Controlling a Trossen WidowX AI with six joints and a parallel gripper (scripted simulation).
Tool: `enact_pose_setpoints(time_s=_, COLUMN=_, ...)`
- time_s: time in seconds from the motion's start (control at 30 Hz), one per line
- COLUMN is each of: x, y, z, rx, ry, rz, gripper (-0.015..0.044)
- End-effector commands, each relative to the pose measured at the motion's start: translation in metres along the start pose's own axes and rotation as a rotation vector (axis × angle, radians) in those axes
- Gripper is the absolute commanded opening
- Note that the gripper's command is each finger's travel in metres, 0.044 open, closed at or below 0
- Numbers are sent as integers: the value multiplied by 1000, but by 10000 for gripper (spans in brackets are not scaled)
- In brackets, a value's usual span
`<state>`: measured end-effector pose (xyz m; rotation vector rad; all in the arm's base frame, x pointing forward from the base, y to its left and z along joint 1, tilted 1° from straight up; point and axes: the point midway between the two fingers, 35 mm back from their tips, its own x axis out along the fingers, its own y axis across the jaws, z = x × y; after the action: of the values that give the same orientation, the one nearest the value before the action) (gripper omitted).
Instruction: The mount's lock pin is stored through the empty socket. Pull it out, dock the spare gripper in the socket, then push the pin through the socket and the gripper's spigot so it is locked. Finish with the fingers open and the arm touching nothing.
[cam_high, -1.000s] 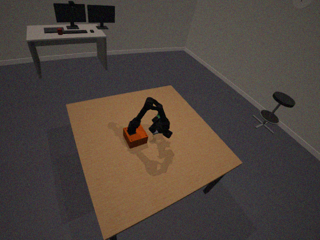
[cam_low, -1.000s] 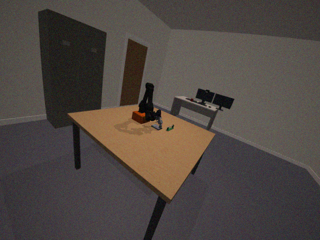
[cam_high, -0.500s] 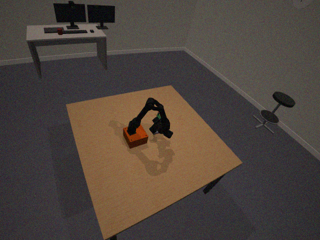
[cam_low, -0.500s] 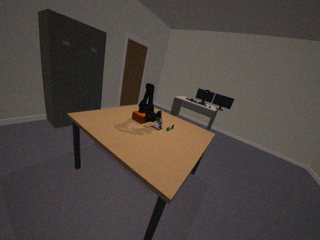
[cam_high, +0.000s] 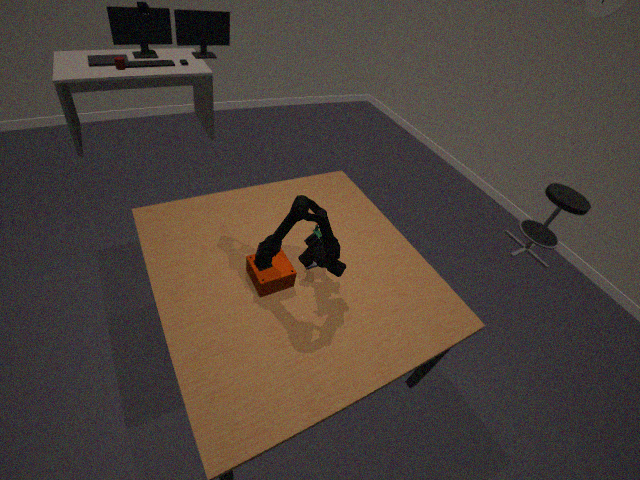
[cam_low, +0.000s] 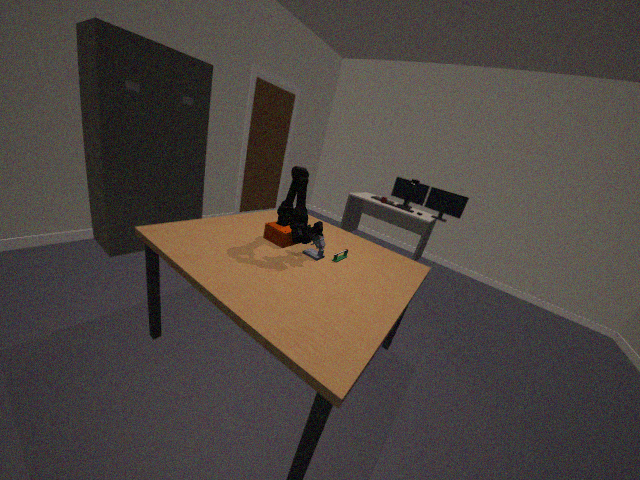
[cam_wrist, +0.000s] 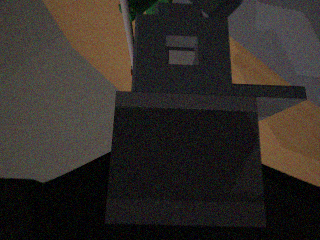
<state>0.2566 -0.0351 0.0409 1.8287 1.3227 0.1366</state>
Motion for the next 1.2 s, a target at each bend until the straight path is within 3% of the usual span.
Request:
enact_pose_setpoints(time_s=0.0, x=0, y=0, z=0, rx=-3, ry=-1, rz=0, gripper=236)
enact_pose_setpoints(time_s=0.27, x=0, y=0, z=0, rx=-3, ry=-1, rz=0, gripper=440)
enact_pose_setpoints(time_s=1.17, x=-28, y=-1, z=-46, rx=28, ry=6, rz=12, gripper=440)
